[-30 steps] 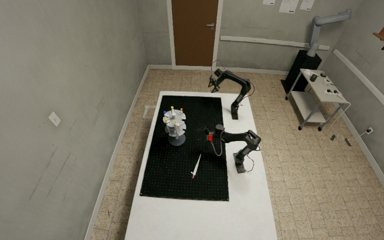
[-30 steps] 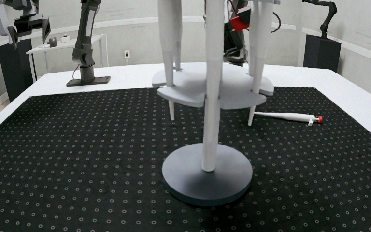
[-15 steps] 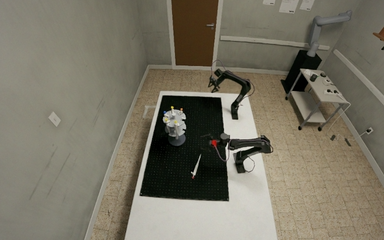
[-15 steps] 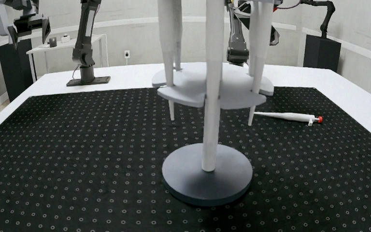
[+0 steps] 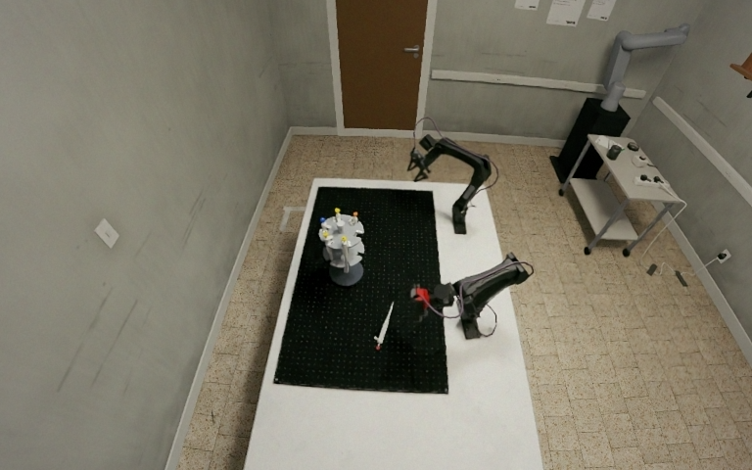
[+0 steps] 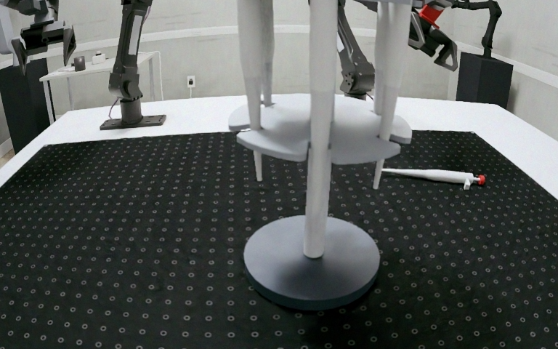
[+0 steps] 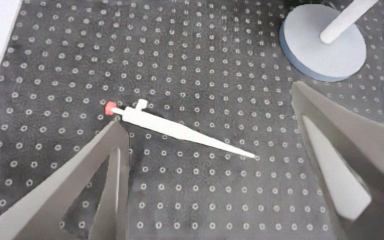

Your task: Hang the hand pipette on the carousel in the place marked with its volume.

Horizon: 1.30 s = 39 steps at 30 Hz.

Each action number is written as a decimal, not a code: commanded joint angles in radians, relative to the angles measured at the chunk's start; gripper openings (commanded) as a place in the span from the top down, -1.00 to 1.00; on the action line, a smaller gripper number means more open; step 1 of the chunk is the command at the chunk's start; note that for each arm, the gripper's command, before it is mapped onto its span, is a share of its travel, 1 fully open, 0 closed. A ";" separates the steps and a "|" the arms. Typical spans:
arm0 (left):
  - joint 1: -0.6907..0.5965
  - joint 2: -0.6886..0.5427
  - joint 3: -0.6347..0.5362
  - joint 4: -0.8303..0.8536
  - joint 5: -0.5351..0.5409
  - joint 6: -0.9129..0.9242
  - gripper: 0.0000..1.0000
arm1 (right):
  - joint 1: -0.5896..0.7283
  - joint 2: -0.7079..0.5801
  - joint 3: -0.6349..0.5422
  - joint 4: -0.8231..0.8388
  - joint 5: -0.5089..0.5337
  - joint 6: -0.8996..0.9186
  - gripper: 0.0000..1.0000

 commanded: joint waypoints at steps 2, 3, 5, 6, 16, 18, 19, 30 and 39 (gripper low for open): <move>0.090 0.029 0.099 -0.179 0.171 0.267 -1.00 | -0.009 0.006 0.020 0.008 -0.016 -0.006 -1.00; 0.127 0.040 0.117 -0.206 0.199 0.318 -1.00 | -0.009 0.006 0.020 0.008 -0.016 -0.006 -1.00; 0.197 0.072 0.164 -0.275 0.249 0.430 -1.00 | -0.009 0.006 0.020 0.008 -0.016 -0.006 -1.00; 0.229 0.088 0.188 -0.309 0.267 0.484 -1.00 | -0.009 0.006 0.020 0.008 -0.016 -0.006 -1.00; 0.257 0.270 0.449 -0.671 0.265 0.939 -1.00 | -0.009 0.006 0.020 0.008 -0.016 -0.006 -1.00; 0.257 0.270 0.449 -0.671 0.265 0.939 -1.00 | -0.009 0.006 0.020 0.008 -0.016 -0.006 -1.00; 0.251 0.328 0.529 -0.773 0.254 1.046 -1.00 | -0.009 0.006 0.020 0.008 -0.016 -0.006 -1.00; 0.153 0.374 0.523 -0.748 0.298 0.877 0.02 | -0.009 0.006 0.020 0.008 -0.016 -0.006 -1.00; 0.116 0.351 0.412 -0.556 0.369 0.610 0.02 | -0.009 0.006 0.020 0.008 -0.016 -0.006 -1.00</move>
